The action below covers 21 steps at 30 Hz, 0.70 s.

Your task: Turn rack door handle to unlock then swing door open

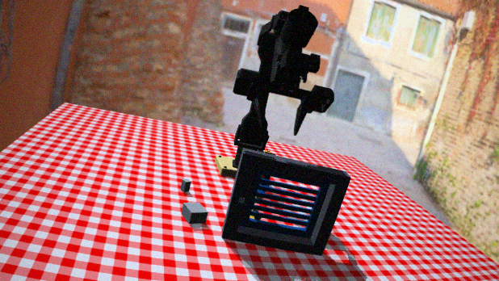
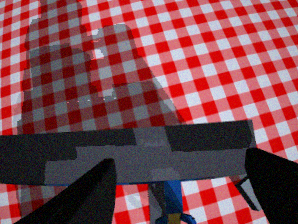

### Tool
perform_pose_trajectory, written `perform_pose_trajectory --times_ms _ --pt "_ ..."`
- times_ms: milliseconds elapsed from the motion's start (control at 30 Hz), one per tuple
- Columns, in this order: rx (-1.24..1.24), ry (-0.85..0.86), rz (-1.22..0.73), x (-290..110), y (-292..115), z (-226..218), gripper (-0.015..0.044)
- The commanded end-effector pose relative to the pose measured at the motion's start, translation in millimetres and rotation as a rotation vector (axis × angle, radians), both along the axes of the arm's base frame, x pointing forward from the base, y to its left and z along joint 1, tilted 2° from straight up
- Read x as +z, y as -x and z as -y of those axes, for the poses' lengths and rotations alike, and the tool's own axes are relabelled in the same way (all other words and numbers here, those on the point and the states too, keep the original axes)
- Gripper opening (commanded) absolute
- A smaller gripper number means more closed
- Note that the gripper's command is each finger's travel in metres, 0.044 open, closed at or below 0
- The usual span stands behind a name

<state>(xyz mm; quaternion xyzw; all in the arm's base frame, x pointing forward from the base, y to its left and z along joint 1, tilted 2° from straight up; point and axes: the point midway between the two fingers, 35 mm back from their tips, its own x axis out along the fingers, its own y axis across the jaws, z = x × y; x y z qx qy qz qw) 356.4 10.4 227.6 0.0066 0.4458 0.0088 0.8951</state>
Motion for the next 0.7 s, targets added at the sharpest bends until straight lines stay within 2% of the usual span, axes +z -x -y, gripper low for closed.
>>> perform_pose_trajectory --times_ms 0,667 --pt "-0.004 0.008 -0.089 -7.4 2.5 0.6 0.029" --pt "-0.001 0.033 -0.601 -28.6 35.0 0.1 0.029"
